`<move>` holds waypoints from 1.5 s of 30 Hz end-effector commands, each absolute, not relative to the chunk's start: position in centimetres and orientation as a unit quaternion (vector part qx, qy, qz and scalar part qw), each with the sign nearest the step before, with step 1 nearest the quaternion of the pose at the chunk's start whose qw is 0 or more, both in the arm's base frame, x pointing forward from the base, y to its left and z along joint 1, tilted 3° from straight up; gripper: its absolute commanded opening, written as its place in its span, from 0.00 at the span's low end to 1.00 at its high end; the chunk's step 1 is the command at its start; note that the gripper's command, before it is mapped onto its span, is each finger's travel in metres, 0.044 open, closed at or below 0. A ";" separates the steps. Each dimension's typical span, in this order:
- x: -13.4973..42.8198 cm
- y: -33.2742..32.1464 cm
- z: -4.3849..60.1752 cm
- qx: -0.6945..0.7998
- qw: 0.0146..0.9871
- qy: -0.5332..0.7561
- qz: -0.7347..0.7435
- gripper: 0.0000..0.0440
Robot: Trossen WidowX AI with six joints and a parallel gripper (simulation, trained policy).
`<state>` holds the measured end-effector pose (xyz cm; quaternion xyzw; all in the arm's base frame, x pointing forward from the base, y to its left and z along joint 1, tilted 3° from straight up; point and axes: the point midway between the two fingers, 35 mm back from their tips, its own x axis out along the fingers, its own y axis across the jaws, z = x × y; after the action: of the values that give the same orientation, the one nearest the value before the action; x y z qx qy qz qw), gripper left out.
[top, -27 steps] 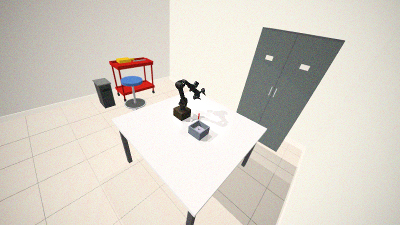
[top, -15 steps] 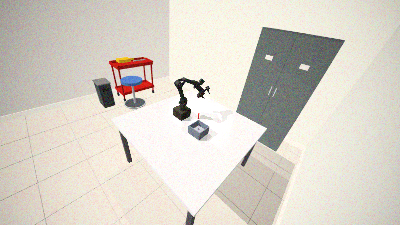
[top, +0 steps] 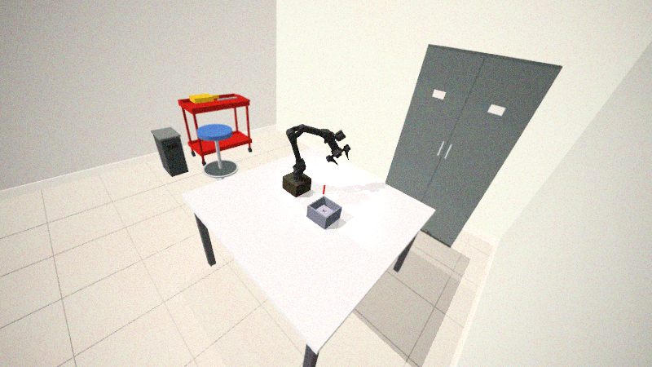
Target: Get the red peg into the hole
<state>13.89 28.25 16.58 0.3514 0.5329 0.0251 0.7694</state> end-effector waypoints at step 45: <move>17.2 14.0 3.6 0.253 0.633 0.631 -0.369 0.94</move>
<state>17.53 14.21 4.62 0.2501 0.6304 -0.3592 0.6411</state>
